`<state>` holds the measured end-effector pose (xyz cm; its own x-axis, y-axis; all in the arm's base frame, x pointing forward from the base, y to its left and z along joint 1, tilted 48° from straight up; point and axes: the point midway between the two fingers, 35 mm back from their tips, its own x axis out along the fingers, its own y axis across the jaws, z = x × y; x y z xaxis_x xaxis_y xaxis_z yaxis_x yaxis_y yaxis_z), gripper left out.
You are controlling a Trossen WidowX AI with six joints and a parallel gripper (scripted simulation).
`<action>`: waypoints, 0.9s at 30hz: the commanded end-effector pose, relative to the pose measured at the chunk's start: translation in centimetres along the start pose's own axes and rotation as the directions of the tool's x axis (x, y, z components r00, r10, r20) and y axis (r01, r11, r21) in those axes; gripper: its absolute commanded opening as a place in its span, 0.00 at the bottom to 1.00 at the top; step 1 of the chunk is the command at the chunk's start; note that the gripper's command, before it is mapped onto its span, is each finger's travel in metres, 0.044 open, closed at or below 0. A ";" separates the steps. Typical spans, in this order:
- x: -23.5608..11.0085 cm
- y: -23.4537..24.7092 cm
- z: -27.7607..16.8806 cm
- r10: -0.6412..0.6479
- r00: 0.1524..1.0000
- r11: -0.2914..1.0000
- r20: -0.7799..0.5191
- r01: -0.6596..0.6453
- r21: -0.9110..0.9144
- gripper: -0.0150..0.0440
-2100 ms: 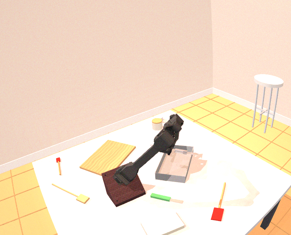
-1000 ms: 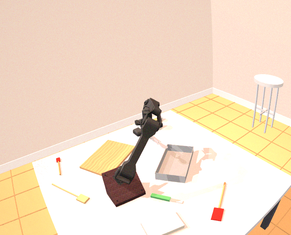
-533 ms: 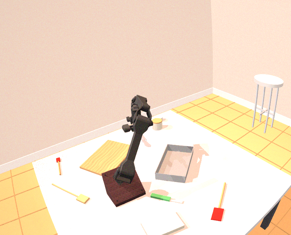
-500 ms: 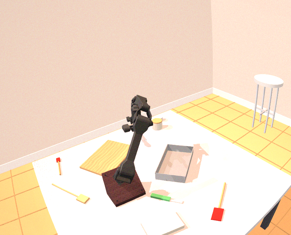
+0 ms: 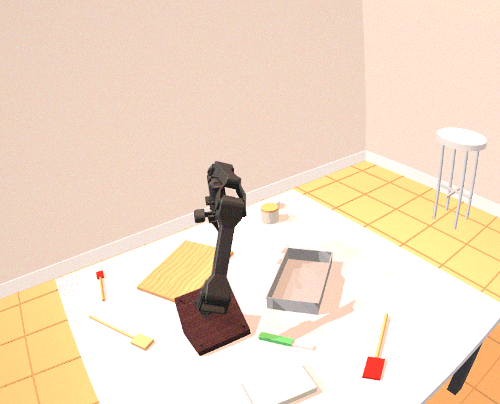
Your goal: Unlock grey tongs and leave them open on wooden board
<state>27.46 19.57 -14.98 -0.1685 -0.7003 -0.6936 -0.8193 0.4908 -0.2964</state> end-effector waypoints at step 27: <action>0.2 16.9 0.8 0.008 1.000 0.832 0.001 -0.008 0.554 0.00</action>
<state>13.90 27.65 -20.81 -0.1696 -0.7077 -0.6859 -0.4039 0.6848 -0.6066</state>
